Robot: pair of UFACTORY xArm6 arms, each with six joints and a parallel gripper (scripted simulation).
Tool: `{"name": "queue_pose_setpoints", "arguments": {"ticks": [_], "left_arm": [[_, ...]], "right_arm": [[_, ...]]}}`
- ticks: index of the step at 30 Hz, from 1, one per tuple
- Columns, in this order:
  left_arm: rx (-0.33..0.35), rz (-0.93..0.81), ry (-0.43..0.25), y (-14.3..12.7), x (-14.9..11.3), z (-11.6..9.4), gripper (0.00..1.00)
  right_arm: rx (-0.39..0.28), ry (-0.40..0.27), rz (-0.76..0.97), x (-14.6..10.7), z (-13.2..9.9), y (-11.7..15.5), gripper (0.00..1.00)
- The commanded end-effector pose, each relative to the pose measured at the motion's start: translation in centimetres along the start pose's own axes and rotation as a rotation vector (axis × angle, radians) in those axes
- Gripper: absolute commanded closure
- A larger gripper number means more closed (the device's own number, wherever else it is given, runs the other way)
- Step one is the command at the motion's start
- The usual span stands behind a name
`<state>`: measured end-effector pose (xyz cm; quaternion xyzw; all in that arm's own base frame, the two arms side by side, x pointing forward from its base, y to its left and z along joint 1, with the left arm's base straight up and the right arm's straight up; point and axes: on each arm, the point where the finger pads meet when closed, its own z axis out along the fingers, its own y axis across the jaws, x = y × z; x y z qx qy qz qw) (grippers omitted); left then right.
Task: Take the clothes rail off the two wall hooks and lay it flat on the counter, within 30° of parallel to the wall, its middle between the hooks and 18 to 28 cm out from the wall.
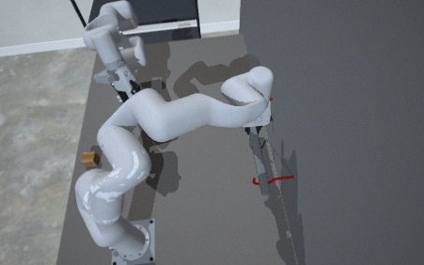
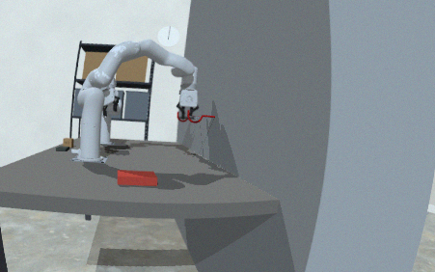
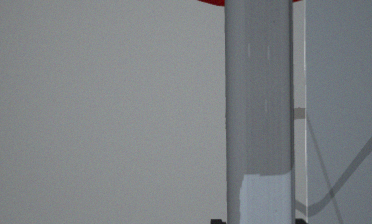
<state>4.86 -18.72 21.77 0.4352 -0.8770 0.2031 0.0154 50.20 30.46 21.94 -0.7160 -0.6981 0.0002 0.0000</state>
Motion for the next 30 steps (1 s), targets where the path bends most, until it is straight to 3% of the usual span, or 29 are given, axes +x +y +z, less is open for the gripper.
{"name": "queue_pose_setpoints", "arguments": {"ticks": [1, 30], "left_arm": [[0.001, 0.0, 0.001, 0.0, 0.0, -0.1, 0.0], [0.001, 0.0, 0.001, 0.0, 0.0, -0.1, 0.0]], "right_arm": [[-0.003, 0.002, 0.0, 0.0, -0.4, 0.1, 1.0], [-0.003, 0.002, 0.0, 0.0, -2.2, 0.1, 1.0]]}}
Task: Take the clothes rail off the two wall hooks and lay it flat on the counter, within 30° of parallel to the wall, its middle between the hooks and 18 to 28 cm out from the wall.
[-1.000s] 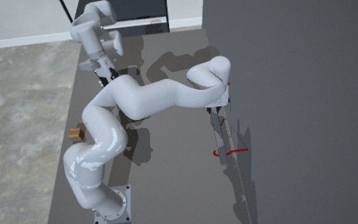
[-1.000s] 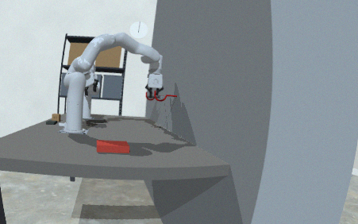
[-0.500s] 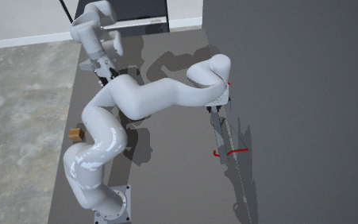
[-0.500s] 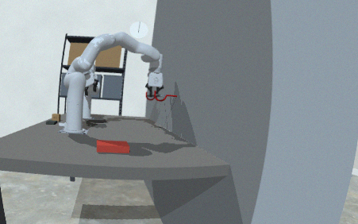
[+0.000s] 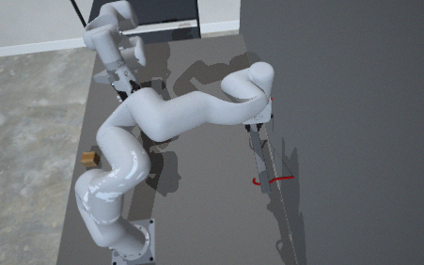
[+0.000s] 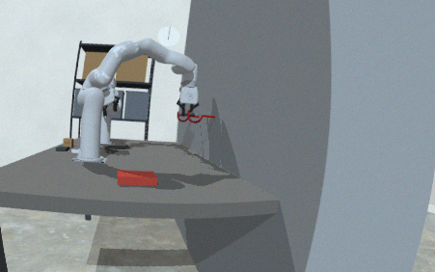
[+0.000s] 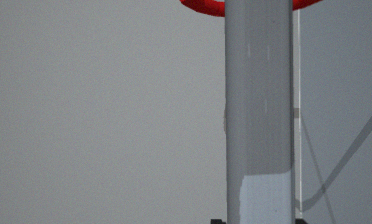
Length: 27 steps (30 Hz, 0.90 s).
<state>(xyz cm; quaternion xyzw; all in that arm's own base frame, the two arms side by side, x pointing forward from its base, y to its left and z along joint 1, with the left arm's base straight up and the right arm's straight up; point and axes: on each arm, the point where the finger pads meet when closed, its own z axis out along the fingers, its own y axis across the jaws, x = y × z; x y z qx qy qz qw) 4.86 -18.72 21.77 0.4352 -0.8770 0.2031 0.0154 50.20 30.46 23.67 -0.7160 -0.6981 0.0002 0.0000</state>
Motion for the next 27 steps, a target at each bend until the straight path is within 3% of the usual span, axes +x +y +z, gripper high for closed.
{"name": "queue_pose_setpoints", "arguments": {"ticks": [1, 27], "left_arm": [[0.001, 0.0, 0.001, 0.0, 0.0, -0.1, 0.0], [0.001, 0.0, 0.001, 0.0, 0.0, -0.1, 0.0]], "right_arm": [[-0.003, 0.002, 0.0, 0.0, -0.5, 0.0, 1.0], [-0.003, 0.002, 0.0, 0.0, -2.0, 0.0, 1.0]]}}
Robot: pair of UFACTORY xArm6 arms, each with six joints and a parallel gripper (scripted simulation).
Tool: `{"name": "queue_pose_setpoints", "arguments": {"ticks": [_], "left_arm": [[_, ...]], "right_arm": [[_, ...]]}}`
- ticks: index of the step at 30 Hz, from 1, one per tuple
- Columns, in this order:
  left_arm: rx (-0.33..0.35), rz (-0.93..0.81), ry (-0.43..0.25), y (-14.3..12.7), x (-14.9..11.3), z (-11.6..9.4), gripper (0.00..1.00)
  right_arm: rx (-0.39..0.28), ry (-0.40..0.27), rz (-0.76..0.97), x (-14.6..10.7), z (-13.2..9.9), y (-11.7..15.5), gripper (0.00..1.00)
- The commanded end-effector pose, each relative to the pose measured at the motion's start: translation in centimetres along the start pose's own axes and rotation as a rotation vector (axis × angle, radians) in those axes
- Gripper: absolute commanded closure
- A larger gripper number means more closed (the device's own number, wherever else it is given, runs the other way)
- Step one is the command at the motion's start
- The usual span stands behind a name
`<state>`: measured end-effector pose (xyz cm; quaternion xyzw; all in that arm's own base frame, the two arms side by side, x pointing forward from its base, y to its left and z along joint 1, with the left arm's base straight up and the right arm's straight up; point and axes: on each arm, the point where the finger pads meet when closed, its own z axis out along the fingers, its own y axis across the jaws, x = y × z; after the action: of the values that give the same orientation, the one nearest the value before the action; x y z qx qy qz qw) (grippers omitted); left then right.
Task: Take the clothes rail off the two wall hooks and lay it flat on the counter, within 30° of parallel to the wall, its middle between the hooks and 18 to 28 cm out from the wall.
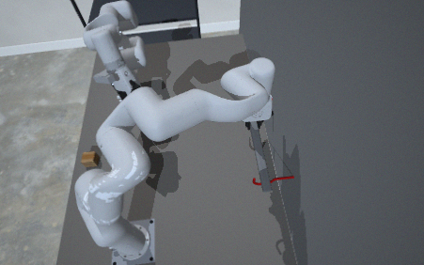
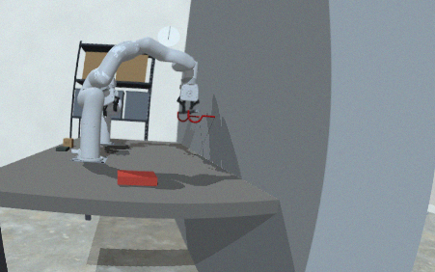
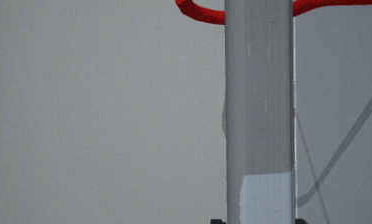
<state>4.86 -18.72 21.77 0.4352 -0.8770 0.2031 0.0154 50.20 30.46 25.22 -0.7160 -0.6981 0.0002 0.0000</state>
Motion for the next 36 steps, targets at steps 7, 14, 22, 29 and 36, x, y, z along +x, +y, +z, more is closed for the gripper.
{"name": "queue_pose_setpoints", "arguments": {"ticks": [7, 14, 22, 29, 36], "left_arm": [[0.001, 0.0, 0.001, 0.0, 0.0, -0.1, 0.0], [0.001, 0.0, 0.001, 0.0, 0.0, -0.1, 0.0], [0.001, 0.0, 0.001, 0.0, 0.0, -0.1, 0.0], [0.001, 0.0, 0.001, 0.0, 0.0, -0.1, 0.0], [0.001, 0.0, 0.001, 0.0, 0.0, -0.1, 0.0]], "right_arm": [[-0.003, 0.002, 0.0, 0.0, -0.9, 0.0, 1.0], [-0.003, 0.002, 0.0, 0.0, -1.2, 0.0, 1.0], [-0.003, 0.002, 0.0, 0.0, -1.8, 0.0, 1.0], [-0.003, 0.002, 0.0, 0.0, -2.1, 0.0, 1.0], [-0.003, 0.002, 0.0, 0.0, -2.6, 0.0, 1.0]]}}
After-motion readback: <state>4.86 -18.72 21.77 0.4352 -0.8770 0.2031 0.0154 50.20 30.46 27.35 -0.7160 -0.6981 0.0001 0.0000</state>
